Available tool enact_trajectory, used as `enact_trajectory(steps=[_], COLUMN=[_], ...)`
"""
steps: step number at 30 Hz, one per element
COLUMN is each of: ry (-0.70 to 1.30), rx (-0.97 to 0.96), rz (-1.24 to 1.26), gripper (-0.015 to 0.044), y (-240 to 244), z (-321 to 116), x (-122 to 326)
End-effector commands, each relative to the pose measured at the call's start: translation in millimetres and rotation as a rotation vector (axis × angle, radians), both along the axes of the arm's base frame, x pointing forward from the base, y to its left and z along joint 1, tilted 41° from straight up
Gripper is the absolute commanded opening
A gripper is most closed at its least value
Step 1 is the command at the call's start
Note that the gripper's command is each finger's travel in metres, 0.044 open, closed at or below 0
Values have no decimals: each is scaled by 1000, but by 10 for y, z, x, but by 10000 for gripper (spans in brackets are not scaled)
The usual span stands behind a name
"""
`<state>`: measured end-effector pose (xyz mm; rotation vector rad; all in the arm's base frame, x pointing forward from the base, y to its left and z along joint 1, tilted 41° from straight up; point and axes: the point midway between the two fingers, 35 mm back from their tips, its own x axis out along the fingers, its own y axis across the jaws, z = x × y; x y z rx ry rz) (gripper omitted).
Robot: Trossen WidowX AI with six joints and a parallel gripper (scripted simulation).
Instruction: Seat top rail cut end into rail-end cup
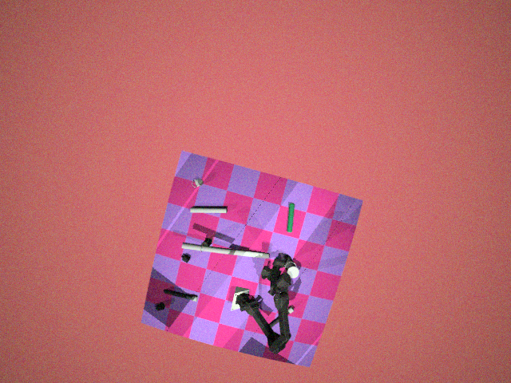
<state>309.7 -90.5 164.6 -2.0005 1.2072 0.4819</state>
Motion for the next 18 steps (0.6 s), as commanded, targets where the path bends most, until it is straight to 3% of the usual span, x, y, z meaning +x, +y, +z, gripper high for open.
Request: enact_trajectory(steps=[1, 11, 18], ry=[10, 2, 2], rx=[0, 0, 0], rz=[14, 3, 3], gripper=[0, 0, 184], y=[7, 0, 0], z=[0, 0, 0], x=[-9, -3, -3])
